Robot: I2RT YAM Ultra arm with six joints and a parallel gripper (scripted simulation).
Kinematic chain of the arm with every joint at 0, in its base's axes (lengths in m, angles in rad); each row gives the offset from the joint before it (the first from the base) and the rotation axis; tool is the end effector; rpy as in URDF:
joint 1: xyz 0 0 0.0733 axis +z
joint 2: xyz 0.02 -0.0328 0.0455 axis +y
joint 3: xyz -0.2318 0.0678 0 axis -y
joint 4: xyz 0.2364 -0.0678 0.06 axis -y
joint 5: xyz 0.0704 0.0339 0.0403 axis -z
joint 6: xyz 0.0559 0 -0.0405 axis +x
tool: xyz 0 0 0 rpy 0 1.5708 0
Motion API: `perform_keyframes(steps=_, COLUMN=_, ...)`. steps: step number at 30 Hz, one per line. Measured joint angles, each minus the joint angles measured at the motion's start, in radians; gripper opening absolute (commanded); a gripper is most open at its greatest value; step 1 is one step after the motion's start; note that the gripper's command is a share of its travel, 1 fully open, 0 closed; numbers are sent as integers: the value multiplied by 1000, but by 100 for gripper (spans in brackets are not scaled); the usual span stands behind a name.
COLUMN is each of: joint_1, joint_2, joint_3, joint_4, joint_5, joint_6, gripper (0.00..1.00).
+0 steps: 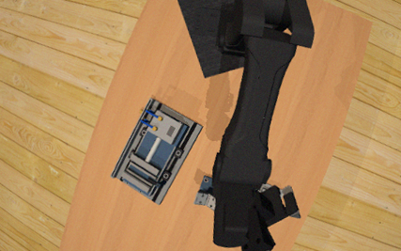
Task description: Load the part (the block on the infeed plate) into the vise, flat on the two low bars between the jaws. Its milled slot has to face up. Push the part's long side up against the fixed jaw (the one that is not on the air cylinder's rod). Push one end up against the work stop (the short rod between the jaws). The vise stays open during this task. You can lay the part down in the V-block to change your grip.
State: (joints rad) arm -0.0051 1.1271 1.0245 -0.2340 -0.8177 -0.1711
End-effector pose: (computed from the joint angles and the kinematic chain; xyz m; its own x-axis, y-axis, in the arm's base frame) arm 0.2645 0.0405 0.3276 -0.2088 -0.1154 -0.9711 -0.7314 0.6777 0.0767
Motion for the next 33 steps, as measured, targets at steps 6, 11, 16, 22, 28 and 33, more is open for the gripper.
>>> perform_keyframes(steps=6, joint_1=0, joint_2=0, joint_3=0, joint_4=0, joint_5=0, joint_6=0, gripper=100)
perform_keyframes(steps=11, joint_1=0, joint_2=0, joint_3=0, joint_4=0, joint_5=0, joint_6=0, gripper=100)
perform_keyframes(steps=16, joint_1=0, joint_2=0, joint_3=0, joint_4=0, joint_5=0, joint_6=0, gripper=100)
perform_keyframes(steps=22, joint_1=11, joint_2=29, joint_3=18, joint_4=-21, joint_5=23, joint_6=-23, gripper=100)
perform_keyframes(steps=28, joint_1=83, joint_2=183, joint_3=143, joint_4=-128, joint_5=150, joint_6=-180, gripper=100)
perform_keyframes(steps=33, joint_1=129, joint_2=280, joint_3=240, joint_4=-242, joint_5=265, joint_6=-314, gripper=100)
